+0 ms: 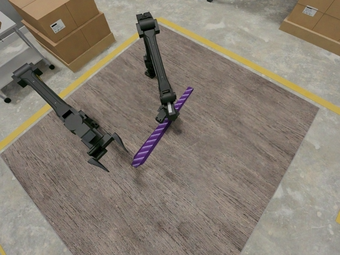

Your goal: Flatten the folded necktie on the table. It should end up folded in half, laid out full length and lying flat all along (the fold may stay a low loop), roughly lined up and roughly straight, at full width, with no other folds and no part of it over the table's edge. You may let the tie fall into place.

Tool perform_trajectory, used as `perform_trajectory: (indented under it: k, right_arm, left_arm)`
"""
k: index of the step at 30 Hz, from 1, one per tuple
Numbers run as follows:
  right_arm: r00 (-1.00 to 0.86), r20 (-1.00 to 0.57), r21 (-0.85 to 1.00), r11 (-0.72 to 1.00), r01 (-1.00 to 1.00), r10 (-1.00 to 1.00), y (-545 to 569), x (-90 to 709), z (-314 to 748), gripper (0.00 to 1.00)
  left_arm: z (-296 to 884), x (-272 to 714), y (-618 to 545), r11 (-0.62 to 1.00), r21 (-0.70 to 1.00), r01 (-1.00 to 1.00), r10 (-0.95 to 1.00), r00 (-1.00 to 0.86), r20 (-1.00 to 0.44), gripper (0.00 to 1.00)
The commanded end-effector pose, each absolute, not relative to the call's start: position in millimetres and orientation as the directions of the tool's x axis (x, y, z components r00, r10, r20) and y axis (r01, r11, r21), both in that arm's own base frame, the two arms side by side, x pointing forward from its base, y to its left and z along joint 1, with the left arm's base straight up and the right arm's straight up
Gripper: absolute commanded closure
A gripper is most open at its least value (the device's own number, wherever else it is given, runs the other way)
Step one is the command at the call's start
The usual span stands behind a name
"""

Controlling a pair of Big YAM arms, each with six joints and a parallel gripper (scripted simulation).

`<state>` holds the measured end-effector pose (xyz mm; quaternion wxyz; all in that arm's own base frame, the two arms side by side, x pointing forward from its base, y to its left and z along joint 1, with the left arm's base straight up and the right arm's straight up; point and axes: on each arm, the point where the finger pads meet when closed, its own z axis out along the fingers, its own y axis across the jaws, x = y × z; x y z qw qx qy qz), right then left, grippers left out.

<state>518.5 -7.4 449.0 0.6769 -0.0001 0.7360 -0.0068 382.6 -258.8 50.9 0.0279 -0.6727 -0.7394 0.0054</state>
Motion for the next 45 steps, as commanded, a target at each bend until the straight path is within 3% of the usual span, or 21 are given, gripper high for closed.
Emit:
perform_trajectory:
  k: [1,45]
  right_arm:
    - [-0.021,-1.0,0.001,1.0,-0.001,0.001,0,521,481,0.0]
    - [-0.021,-1.0,0.001,1.0,-0.001,0.001,0,521,481,0.0]
  left_arm:
    - [72,389,-267,0.096,0.0,0.995,0.995,-0.096,0.0,0.07]
    - [60,378,-256,0.096,0.0,0.995,0.995,-0.096,0.0,0.07]
